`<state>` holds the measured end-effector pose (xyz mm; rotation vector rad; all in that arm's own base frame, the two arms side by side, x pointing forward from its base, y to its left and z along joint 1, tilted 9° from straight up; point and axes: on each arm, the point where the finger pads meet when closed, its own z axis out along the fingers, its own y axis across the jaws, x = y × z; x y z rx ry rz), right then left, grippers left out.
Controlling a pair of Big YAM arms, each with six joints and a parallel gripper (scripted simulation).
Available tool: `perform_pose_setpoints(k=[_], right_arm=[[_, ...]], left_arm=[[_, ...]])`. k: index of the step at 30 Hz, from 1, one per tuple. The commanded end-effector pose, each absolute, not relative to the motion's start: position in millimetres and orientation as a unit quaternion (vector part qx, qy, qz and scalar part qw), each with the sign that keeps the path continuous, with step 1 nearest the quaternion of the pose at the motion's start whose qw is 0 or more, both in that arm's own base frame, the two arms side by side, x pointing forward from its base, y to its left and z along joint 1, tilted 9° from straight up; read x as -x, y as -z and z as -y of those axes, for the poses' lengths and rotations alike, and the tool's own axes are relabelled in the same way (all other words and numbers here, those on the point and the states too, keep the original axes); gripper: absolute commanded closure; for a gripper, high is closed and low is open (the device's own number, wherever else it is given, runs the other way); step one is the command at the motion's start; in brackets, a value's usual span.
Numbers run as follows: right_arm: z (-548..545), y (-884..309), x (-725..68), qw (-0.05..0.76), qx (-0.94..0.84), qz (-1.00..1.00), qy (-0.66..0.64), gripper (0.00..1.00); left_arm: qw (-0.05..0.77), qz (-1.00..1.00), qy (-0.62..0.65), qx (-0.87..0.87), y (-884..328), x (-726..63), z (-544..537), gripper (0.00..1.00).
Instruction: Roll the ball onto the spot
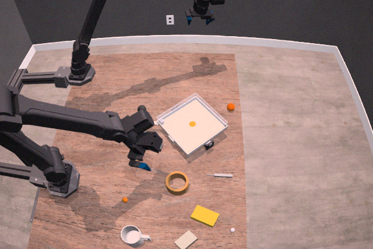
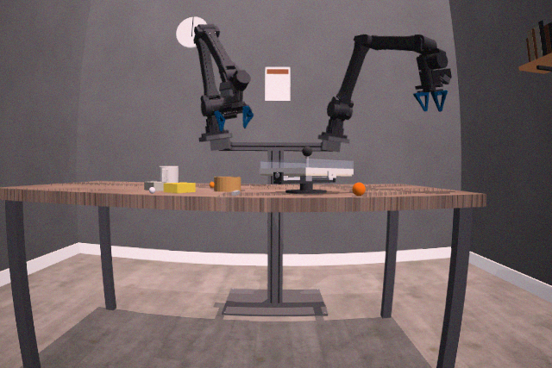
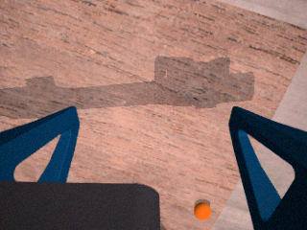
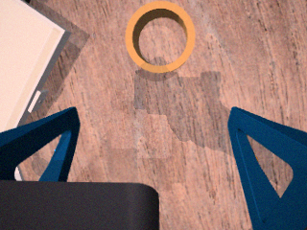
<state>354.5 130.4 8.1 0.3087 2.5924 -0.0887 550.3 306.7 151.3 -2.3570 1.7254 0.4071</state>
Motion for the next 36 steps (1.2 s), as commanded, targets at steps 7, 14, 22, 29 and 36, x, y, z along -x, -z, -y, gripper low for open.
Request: perform_pose_setpoints(k=[7,14,22,29,36], right_arm=[[-132,-11,-357,0.265,-0.114,-0.957,0.030,0.00],[-132,-11,-357,0.265,-0.114,-0.957,0.030,0.00],[-132,-11,-357,0.265,-0.115,-0.957,0.030,0.00],[-128,-14,-361,0.268,-0.120,-0.956,0.029,0.00],[-121,-18,-369,0.273,-0.129,-0.953,0.027,0.00]], left_arm=[[0.102,-0.582,-0.134,0.796,-159,-552,-307,0.00],[0.102,-0.582,-0.134,0.796,-159,-552,-307,0.00],[0.112,-0.580,-0.128,0.797,-168,-558,-310,0.00],[0.112,-0.580,-0.128,0.797,-168,-558,-310,0.00],[0.112,-0.580,-0.128,0.797,-168,-558,-310,0.00]])
